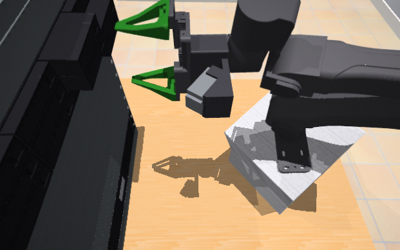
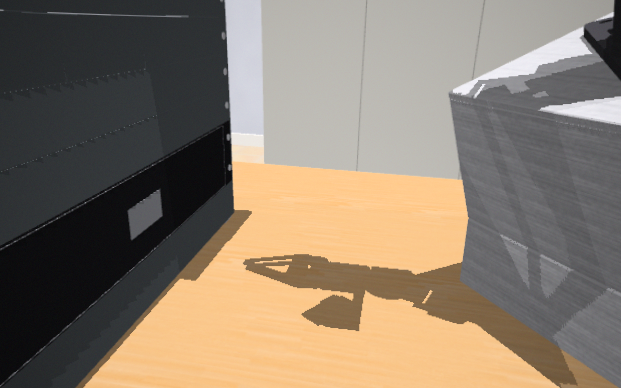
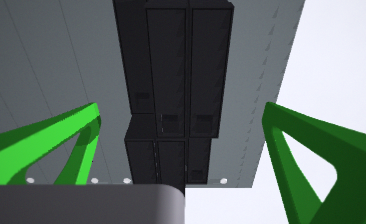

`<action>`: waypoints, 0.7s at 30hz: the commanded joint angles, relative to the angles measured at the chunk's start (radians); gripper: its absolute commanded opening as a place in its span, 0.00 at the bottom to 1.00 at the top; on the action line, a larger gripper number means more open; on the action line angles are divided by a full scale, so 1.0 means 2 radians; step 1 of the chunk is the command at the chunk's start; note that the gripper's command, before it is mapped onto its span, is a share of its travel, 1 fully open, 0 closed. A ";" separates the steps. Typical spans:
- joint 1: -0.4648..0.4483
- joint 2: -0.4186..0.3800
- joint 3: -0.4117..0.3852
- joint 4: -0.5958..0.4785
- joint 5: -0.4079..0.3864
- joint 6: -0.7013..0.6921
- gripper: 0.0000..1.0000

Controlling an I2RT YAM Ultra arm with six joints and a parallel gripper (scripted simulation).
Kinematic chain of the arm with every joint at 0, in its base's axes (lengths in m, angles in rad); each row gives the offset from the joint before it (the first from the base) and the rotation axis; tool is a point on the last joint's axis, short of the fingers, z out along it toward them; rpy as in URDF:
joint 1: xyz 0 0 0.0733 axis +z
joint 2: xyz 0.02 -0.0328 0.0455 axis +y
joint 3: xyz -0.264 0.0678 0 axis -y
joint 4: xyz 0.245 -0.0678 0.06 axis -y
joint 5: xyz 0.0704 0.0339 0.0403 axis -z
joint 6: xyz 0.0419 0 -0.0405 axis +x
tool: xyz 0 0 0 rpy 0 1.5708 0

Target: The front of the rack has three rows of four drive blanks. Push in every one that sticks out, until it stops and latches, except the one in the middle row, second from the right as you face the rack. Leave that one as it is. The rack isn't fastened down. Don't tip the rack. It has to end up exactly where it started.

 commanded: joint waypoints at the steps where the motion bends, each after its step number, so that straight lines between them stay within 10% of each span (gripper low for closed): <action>1: 0.004 -0.001 0.018 -0.010 0.006 0.002 1.00; 21: -0.045 0.018 -0.011 0.023 -0.037 0.016 1.00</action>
